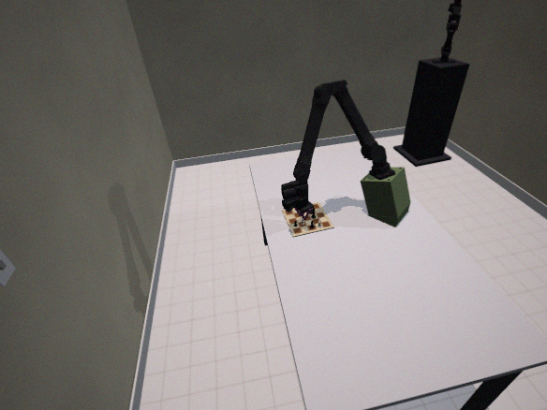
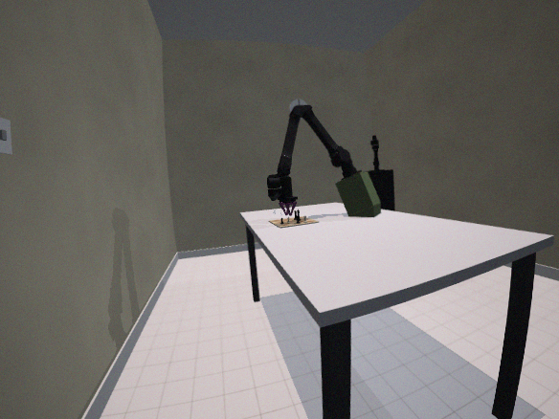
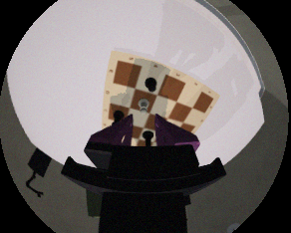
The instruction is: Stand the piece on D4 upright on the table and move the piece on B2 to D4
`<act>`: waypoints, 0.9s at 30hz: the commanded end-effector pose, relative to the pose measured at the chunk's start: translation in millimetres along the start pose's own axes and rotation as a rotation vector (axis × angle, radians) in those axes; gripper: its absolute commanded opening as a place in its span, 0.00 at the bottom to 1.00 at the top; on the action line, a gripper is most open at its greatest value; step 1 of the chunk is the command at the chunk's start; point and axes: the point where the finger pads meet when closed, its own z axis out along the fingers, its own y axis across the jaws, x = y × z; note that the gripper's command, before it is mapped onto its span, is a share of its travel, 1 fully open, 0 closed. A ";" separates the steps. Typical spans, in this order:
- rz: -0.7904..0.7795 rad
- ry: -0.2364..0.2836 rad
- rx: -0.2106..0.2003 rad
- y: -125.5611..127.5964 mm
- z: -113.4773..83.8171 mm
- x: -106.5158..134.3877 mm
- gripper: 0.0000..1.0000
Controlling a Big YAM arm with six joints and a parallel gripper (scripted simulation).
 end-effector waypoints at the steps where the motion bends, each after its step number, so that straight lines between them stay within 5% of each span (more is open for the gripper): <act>1: 0.011 -0.040 0.012 -11.3 -9.9 -11.9 0.33; 27: 0.009 -0.032 0.009 -8.7 -8.7 -4.8 0.33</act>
